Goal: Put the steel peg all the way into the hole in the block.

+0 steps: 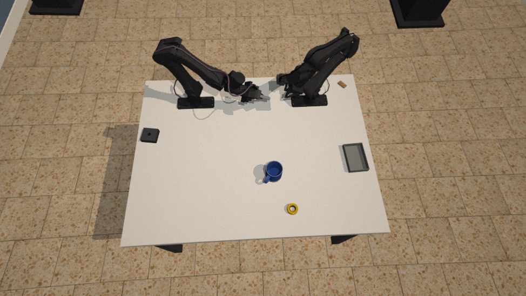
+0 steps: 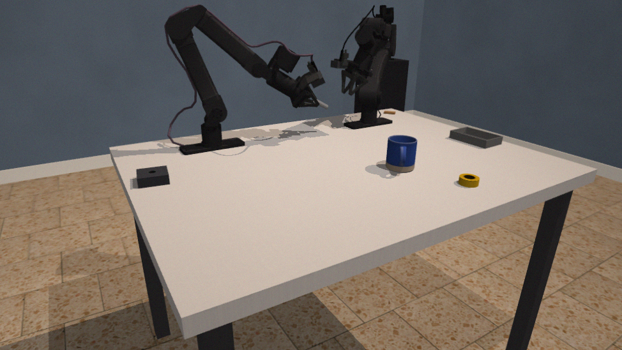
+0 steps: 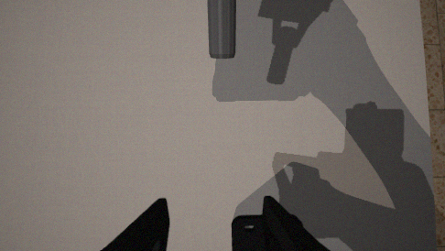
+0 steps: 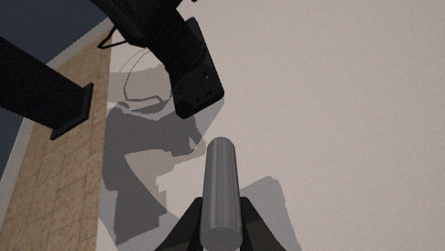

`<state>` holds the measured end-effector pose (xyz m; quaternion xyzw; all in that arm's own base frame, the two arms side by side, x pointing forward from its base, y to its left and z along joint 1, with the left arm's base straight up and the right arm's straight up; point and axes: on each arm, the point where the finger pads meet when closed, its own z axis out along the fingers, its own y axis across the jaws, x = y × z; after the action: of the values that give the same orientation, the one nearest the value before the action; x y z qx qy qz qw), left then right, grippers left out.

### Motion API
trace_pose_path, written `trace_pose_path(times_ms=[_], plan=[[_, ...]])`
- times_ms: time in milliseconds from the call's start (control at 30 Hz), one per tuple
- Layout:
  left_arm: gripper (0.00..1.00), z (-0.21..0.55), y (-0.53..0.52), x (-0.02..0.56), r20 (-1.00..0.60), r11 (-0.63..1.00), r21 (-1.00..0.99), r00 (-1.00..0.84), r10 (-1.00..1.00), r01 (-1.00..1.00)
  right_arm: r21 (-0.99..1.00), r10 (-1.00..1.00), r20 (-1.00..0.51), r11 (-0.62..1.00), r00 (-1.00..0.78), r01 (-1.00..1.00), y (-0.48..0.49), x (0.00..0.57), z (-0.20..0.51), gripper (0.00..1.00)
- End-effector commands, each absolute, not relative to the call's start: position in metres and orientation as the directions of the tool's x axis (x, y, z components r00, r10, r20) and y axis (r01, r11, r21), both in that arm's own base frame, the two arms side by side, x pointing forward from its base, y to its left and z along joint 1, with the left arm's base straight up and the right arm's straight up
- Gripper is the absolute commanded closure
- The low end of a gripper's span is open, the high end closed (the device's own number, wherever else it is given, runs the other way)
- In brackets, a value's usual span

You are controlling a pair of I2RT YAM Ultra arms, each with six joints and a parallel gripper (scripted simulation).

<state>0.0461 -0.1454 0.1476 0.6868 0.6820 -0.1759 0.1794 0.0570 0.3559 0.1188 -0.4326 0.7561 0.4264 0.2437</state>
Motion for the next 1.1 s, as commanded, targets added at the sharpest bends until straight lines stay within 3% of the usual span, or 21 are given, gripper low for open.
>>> trace_pose_path(times_ms=[0, 367, 467, 533, 600, 833, 1067], plan=[[0.57, 0.156, -0.146, 0.044, -0.505, -0.007, 0.004, 0.008, 0.863, 1.0, 0.434, -0.428, -0.751, 0.253, -0.502, -0.865, 0.359, 0.059, 0.127, 1.0], [0.57, 0.156, -0.146, 0.044, -0.505, -0.007, 0.004, 0.008, 0.863, 1.0, 0.434, -0.428, -0.751, 0.253, -0.502, -0.865, 0.359, 0.059, 0.127, 1.0], [0.23, 0.174, -0.166, 0.096, -0.571, 0.184, 0.08, -0.107, 0.814, 0.98, 0.434, -0.428, -0.751, 0.253, -0.502, -0.865, 0.359, 0.059, 0.127, 1.0], [0.23, 0.174, -0.166, 0.096, -0.571, 0.184, 0.08, -0.107, 0.814, 0.98, 0.434, -0.428, -0.751, 0.253, -0.502, -0.865, 0.359, 0.059, 0.127, 1.0], [0.01, 0.203, -0.175, 0.156, -0.671, 0.408, 0.137, -0.218, 0.709, 0.903, 0.434, -0.428, -0.751, 0.253, -0.502, -0.865, 0.359, 0.059, 0.127, 1.0], [0.0, 0.27, -0.15, 0.264, -0.844, 0.754, 0.17, -0.302, 0.444, 0.634, 0.434, -0.428, -0.751, 0.253, -0.502, -0.865, 0.359, 0.059, 0.127, 1.0], [0.0, 0.328, -0.099, 0.332, -0.944, 0.923, 0.13, -0.24, 0.227, 0.363, 0.434, -0.428, -0.751, 0.253, -0.502, -0.865, 0.359, 0.059, 0.127, 1.0]])
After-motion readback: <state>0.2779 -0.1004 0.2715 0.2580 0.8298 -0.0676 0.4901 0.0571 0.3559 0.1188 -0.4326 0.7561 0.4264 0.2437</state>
